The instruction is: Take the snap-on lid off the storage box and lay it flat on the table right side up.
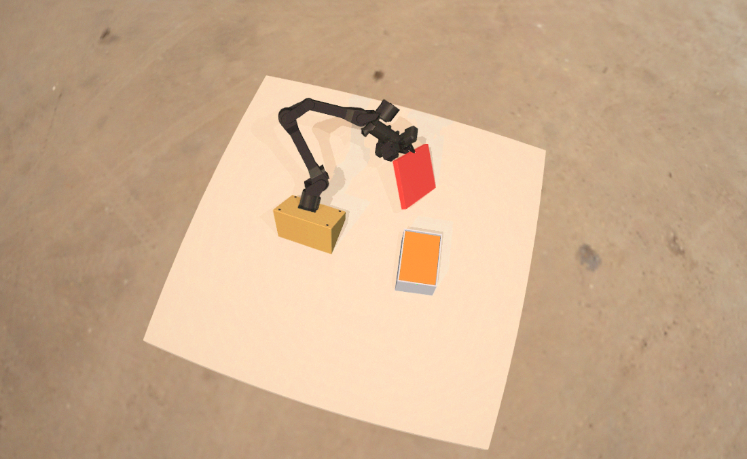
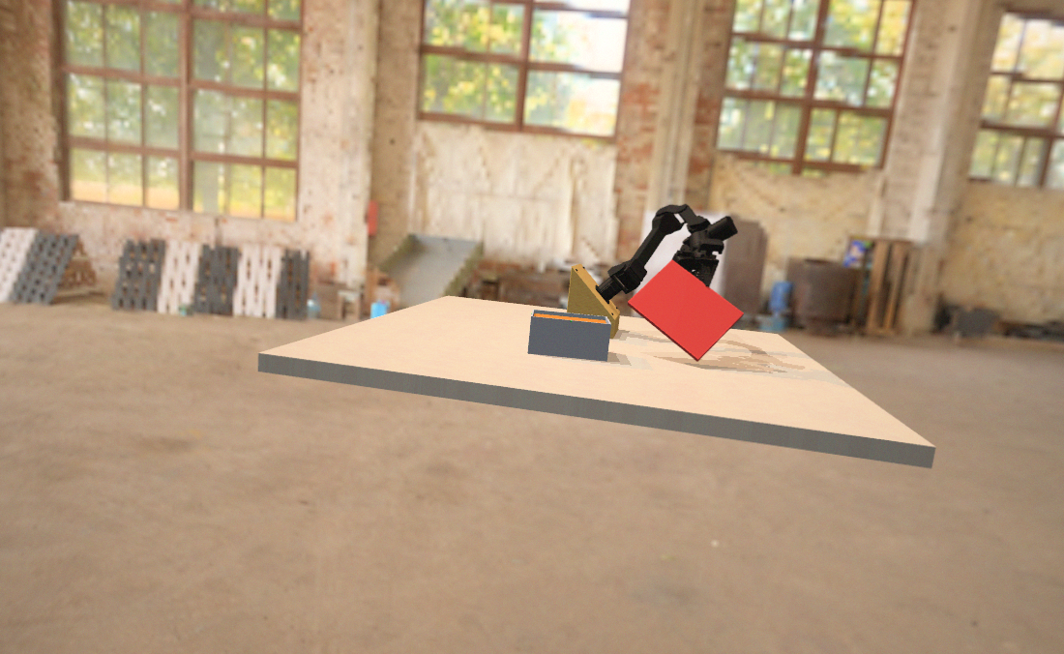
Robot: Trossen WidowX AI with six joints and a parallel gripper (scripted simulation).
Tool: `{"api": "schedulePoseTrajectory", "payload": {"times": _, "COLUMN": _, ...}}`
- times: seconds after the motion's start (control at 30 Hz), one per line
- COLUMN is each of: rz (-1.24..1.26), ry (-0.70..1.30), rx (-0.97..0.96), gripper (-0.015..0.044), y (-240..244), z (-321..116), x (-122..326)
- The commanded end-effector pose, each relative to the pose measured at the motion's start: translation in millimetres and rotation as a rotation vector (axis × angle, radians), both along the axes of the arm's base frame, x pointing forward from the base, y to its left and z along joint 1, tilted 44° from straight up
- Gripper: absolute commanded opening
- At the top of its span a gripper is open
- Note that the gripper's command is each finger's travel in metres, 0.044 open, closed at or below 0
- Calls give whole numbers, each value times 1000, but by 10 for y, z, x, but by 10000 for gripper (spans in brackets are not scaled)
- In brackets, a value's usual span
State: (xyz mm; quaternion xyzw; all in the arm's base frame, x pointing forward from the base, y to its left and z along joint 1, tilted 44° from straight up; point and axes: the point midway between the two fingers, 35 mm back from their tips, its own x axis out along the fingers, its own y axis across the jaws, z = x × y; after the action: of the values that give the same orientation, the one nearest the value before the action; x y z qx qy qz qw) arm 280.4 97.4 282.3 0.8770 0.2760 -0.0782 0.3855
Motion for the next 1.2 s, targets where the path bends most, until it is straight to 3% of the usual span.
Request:
{"api": "schedulePoseTrajectory", "payload": {"times": 0.0, "rz": -10, "ry": 0, "rx": -1, "gripper": 0, "y": 9, "z": -38, "x": 14}}
{"api": "schedulePoseTrajectory", "payload": {"times": 1.17, "rz": -10, "ry": 0, "rx": 1, "gripper": 0, "y": 201, "z": -234, "x": 48}}
